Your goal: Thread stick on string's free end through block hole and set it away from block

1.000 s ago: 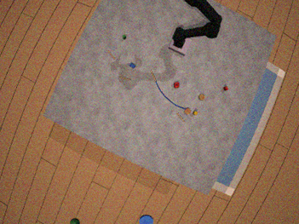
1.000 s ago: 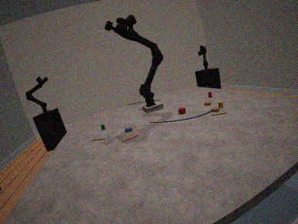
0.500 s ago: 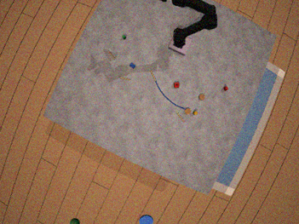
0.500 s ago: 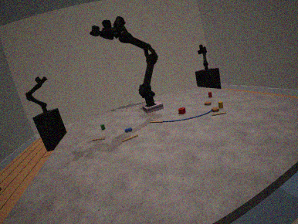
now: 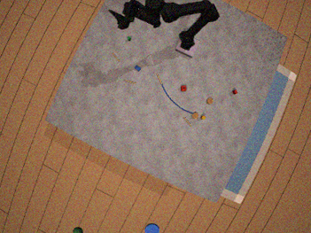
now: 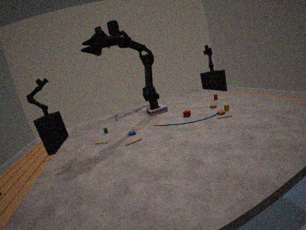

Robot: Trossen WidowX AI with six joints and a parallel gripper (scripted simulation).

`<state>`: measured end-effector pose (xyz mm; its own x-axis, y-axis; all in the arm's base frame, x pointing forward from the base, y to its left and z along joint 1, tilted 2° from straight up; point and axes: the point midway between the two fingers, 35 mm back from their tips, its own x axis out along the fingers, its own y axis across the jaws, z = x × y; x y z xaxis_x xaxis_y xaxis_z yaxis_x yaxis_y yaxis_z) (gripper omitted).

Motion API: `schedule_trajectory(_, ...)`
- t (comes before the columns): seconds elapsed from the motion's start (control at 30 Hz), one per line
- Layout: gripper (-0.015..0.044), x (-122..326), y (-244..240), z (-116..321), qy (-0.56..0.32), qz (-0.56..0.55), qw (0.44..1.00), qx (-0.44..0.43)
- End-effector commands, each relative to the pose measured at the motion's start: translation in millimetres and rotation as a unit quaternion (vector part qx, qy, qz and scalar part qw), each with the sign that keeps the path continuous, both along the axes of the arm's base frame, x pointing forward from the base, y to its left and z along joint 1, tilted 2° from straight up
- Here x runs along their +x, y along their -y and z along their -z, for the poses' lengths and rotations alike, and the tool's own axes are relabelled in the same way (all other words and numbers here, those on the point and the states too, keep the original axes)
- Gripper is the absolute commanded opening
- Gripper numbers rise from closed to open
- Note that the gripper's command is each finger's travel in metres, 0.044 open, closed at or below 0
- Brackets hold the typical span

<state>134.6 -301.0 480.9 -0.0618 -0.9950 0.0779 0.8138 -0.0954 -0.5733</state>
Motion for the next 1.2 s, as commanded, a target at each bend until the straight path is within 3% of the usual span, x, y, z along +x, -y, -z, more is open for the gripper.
schedule_trajectory(0.0, 0.044, 48.4, -6.3, 31.1, -0.068, -0.077, 0.994, 0.04)
schedule_trajectory(0.27, 0.044, 136.0, -37.3, 100.2, -0.228, -0.226, 0.941, 0.104)
schedule_trajectory(0.53, 0.044, 211.7, -114.3, 191.0, -0.41, -0.398, 0.808, 0.145)
schedule_trajectory(0.83, 0.044, 238.1, -232.2, 292.6, -0.581, -0.558, 0.573, 0.15)
schedule_trajectory(1.17, 0.044, 183.3, -363.1, 388.6, -0.705, -0.66, 0.229, 0.122)
